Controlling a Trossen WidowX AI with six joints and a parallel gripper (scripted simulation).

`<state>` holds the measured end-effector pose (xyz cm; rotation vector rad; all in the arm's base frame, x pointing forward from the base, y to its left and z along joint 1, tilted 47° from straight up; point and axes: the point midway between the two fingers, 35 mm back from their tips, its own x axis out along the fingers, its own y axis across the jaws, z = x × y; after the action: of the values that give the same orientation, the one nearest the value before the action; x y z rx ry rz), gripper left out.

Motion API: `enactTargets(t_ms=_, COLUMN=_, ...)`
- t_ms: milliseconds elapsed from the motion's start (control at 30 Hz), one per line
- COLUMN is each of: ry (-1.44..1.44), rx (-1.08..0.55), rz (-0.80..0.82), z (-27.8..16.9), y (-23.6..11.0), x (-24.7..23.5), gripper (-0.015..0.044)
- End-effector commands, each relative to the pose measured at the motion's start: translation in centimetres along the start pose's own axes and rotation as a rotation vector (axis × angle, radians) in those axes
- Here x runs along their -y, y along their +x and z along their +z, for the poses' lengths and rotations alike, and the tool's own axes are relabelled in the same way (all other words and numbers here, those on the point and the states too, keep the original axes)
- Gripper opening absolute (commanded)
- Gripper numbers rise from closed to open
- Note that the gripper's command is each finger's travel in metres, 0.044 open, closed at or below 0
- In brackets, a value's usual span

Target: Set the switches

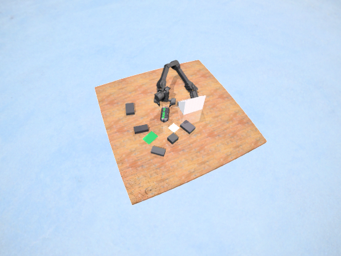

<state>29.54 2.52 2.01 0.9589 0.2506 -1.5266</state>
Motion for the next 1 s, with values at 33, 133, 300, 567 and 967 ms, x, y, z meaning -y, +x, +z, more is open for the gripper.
enactTargets(t_ms=33, ry=0.008, rx=0.005, rz=-0.008, z=0.2, y=-0.7, x=0.1, gripper=0.0440)
enactTargets(t_ms=133, ry=0.008, rx=0.005, rz=-0.008, z=0.2, y=-0.7, x=0.1, gripper=0.0440)
enactTargets(t_ms=300, ry=0.005, rx=0.002, rz=-0.009, z=0.0, y=-4.6, x=0.0, gripper=0.0335)
enactTargets(t_ms=567, ry=0.002, rx=0.006, rz=-0.007, z=0.4, y=-8.6, x=0.2, gripper=0.0125)
enactTargets(t_ms=967, ry=0.002, rx=0.006, rz=-0.007, z=0.4, y=-8.6, x=0.2, gripper=0.0000)
